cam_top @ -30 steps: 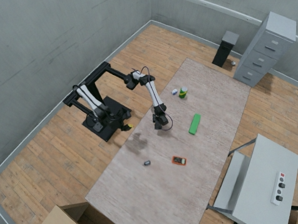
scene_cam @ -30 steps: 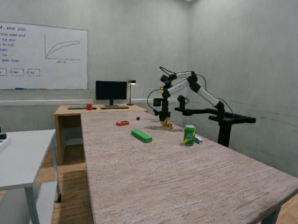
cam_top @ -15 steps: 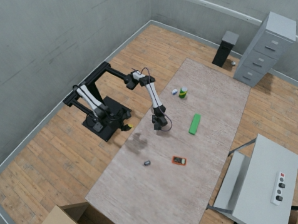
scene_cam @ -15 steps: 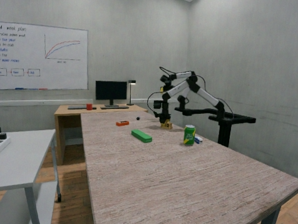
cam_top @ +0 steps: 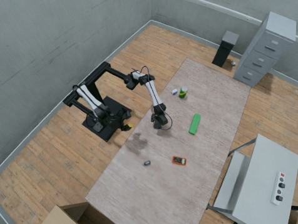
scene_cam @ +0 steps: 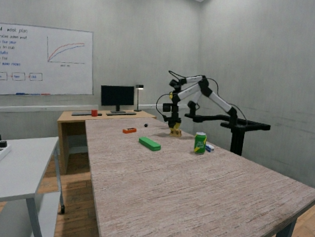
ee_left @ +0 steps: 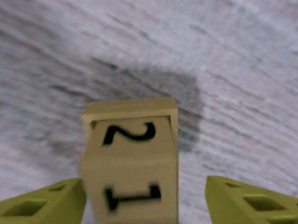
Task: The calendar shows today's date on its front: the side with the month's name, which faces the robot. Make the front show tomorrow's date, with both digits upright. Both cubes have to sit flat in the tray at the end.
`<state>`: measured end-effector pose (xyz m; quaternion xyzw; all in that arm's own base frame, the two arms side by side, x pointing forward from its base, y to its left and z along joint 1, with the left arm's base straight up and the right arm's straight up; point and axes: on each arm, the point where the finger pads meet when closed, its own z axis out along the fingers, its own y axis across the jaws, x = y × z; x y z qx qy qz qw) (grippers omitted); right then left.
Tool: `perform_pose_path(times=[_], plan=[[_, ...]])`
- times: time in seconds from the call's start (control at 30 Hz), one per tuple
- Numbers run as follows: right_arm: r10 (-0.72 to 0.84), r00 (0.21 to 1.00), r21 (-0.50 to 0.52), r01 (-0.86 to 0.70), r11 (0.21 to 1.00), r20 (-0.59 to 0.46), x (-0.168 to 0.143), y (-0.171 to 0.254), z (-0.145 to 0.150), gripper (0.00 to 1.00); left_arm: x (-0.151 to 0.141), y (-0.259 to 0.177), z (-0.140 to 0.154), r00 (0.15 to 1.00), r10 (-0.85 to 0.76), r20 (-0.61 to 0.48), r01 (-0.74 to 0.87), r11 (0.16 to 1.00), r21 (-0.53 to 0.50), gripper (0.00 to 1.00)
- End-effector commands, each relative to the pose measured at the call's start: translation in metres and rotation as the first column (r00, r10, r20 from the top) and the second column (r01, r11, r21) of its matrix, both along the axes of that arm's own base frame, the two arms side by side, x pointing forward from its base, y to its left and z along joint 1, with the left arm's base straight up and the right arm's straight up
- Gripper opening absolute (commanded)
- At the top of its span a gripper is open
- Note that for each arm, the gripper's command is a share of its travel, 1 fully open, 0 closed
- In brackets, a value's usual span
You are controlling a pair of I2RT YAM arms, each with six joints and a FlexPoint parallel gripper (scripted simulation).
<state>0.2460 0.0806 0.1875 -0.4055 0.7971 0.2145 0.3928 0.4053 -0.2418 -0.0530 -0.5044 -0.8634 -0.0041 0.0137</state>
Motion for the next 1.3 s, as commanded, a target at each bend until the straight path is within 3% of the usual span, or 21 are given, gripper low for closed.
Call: perform_pose_path(times=[0.0, 0.23, 0.67, 1.0, 1.27], plan=[[0.005, 1.000, -0.002, -0.005, 1.000, 0.018, 0.000, 0.000, 0.004, 1.00, 0.014, -0.015, 0.054, 0.997, 0.002, 0.082, 0.002, 0.999, -0.053, 0.66], [0.023, 0.998, 0.020, -0.024, 0.999, 0.060, 0.007, 0.006, 0.018, 1.00, 0.009, -0.013, 0.104, 0.997, -0.006, 0.074, 0.011, 0.998, -0.063, 0.66], [0.128, 0.982, 0.045, -0.136, 0.990, 0.136, 0.006, 0.022, 0.046, 1.00, 0.018, -0.010, 0.108, 0.982, -0.009, 0.187, 0.048, 0.978, -0.205, 0.66], [0.216, 0.960, 0.028, -0.224, 0.974, 0.180, -0.002, 0.033, 0.061, 1.00, -0.005, 0.020, 0.112, 0.968, 0.011, 0.252, 0.078, 0.937, -0.342, 0.66], [0.253, 0.948, 0.009, -0.259, 0.966, 0.194, -0.005, 0.036, 0.067, 1.00, -0.017, 0.036, 0.111, 0.963, 0.027, 0.269, 0.082, 0.918, -0.388, 0.66]])
